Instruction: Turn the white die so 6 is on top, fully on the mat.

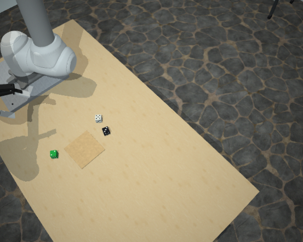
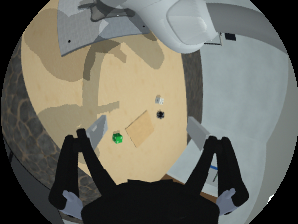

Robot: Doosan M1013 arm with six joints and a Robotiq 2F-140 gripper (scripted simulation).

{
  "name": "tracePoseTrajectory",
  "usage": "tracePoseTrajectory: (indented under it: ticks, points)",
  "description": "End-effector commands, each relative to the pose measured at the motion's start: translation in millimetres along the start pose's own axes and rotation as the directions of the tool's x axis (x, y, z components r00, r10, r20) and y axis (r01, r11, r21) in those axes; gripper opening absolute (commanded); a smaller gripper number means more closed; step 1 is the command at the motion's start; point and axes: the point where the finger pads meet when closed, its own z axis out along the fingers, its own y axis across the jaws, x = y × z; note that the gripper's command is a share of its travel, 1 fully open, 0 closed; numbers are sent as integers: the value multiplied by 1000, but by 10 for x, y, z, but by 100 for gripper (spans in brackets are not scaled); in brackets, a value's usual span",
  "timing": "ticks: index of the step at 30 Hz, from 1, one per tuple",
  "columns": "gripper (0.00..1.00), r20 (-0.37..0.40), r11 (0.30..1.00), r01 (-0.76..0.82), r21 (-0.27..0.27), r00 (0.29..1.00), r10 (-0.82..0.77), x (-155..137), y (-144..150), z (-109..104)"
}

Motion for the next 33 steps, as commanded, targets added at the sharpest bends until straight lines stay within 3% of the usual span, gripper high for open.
tracePoseTrajectory:
  ticks: [1, 9, 12, 15, 19, 23, 33]
  points:
    - [100, -94, 989, 13, 145, 996, 1, -121, -185, 206]
    - [100, -193, 901, 137, 412, 979, -61, -608, -414, 488]
    - [100, -196, 893, 146, 425, 978, -66, -643, -418, 502]
    - [100, -223, 806, 238, 542, 965, -135, -1050, -394, 665]
    - [100, -238, 722, 313, 617, 949, -208, -1421, -274, 824]
    - [100, -244, 672, 353, 651, 935, -256, -1642, -160, 931]
    - [100, -244, 667, 358, 654, 934, -261, -1666, -146, 943]
